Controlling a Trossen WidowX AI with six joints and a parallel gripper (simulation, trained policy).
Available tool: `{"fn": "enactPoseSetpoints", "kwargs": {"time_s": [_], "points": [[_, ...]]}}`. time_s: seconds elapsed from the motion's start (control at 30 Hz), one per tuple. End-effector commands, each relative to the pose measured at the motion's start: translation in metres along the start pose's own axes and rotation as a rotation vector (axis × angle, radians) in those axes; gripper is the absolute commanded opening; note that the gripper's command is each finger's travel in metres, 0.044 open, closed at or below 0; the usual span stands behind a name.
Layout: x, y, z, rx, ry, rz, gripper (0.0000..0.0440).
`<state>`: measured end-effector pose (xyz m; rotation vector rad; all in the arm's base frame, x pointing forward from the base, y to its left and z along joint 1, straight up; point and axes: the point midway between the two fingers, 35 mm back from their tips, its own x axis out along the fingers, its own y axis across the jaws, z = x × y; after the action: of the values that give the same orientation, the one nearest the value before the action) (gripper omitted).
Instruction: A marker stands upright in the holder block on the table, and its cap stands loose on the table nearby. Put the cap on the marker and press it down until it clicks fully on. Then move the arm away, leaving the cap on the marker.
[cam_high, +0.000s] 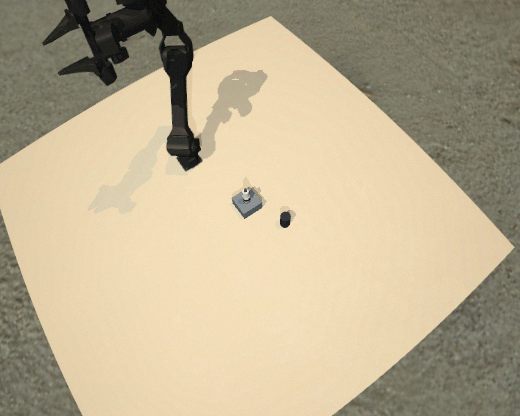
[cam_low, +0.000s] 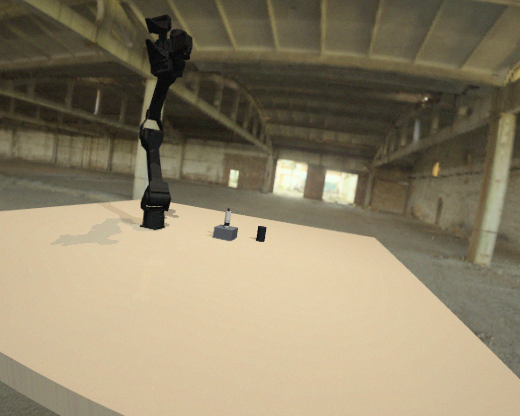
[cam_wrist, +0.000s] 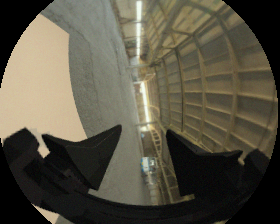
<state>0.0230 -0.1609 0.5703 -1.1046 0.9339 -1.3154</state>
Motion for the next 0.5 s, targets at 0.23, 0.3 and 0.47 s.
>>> {"fn": "enactPoseSetpoints", "kwargs": {"time_s": [0.23,0.3,0.47], "points": [[0.014,0.028,0.027,-0.009,-0.057,0.095,0.0308],[0.016,0.033,0.032,-0.009,-0.067,0.110,0.0309],[0.019,0.044,0.043,-0.009,-0.092,0.149,0.0310]]}}
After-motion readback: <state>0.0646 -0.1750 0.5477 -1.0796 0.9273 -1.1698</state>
